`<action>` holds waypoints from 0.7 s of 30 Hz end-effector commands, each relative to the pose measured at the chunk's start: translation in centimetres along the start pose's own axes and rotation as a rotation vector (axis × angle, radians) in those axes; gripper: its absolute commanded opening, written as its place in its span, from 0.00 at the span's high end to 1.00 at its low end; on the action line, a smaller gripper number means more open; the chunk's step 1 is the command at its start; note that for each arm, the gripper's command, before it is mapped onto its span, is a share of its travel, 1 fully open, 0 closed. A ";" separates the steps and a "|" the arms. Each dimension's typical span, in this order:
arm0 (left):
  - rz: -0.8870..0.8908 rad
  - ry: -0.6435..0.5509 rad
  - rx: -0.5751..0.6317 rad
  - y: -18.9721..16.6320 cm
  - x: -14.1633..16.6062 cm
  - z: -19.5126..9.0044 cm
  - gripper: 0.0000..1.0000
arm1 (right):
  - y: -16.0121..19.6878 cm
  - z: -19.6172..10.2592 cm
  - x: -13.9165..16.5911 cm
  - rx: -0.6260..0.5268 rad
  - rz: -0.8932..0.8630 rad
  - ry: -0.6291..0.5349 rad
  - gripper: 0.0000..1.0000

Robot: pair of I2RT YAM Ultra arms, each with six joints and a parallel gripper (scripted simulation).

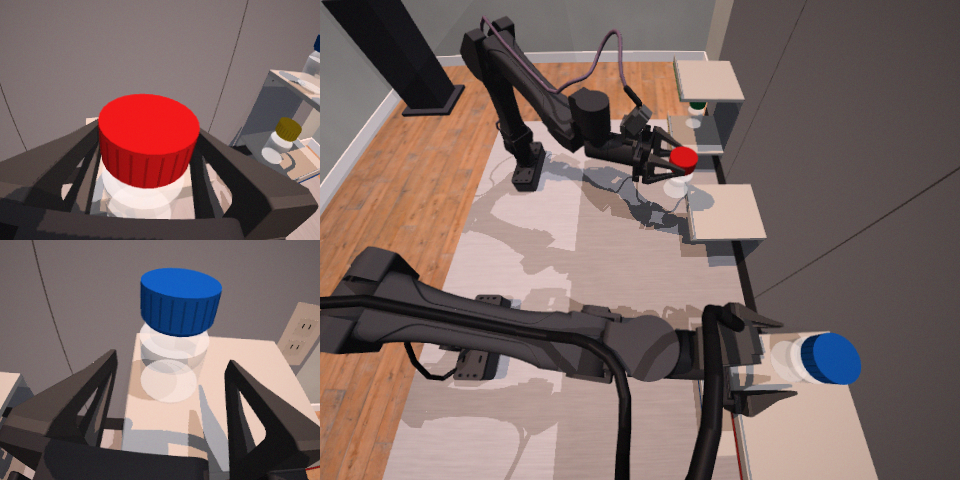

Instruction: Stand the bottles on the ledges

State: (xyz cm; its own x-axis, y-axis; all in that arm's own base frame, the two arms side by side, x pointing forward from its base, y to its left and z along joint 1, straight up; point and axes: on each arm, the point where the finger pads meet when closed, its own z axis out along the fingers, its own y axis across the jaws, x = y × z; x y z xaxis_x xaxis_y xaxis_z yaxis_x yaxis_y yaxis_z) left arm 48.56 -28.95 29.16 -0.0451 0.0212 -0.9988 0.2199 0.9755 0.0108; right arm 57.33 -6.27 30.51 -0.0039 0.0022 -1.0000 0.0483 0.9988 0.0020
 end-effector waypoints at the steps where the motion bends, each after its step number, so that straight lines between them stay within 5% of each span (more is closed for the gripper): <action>1: -0.027 -0.066 0.024 -0.6 -3.2 -0.1 0.50 | 0.3 0.8 -1.0 0.003 -0.003 -0.011 0.19; 21: -0.042 -0.082 0.021 -0.7 -3.2 6.9 0.50 | 0.3 3.6 -1.1 0.003 -0.003 -0.011 0.19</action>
State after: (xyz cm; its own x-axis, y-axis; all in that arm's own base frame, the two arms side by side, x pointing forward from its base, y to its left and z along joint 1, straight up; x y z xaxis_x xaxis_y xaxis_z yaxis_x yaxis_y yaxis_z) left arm 54.14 -31.27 29.07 -0.0283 0.0058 -0.9996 0.2346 0.9721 -0.0010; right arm 60.25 -6.49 30.26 -0.0127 0.0034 -0.9999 0.0500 0.9987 0.0027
